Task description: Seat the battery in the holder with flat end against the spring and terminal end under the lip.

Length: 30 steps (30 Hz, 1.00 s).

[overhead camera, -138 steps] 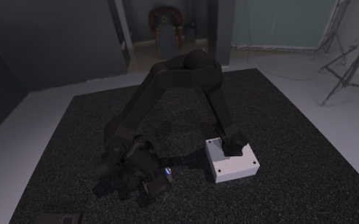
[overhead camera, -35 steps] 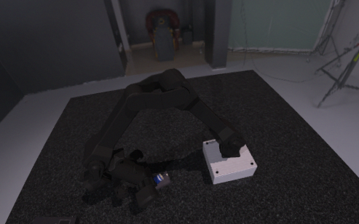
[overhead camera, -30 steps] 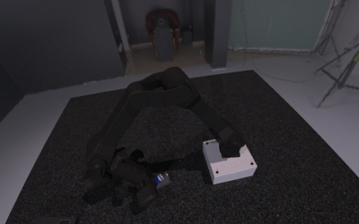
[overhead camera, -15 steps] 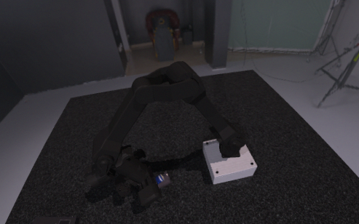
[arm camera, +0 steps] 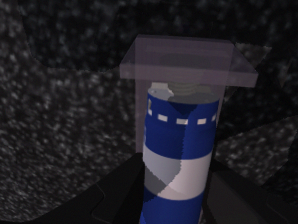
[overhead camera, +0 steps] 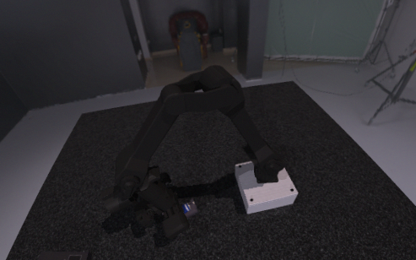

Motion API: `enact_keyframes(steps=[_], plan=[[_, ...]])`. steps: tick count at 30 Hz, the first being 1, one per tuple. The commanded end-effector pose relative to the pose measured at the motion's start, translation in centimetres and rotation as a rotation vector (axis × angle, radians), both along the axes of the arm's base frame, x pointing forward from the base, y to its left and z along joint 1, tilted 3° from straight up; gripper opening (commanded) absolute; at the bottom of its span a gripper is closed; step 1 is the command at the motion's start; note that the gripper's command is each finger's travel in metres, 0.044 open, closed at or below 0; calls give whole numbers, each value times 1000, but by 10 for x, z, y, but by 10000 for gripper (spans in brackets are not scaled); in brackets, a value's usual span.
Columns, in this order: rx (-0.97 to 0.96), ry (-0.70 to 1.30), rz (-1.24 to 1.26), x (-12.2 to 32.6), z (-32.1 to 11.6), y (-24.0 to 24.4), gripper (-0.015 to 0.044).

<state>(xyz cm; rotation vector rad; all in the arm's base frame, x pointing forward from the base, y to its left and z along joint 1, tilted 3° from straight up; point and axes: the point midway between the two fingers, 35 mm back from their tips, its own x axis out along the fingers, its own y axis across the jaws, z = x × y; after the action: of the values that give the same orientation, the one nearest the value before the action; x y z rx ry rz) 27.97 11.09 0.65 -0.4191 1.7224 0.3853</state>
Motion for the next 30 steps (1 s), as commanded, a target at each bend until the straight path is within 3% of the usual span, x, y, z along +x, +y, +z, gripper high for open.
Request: enact_keyframes(steps=[1, 30], plan=[[22, -34, 3, 3, -2, 2, 83], [82, -151, 11, -2, -5, -1, 83]])
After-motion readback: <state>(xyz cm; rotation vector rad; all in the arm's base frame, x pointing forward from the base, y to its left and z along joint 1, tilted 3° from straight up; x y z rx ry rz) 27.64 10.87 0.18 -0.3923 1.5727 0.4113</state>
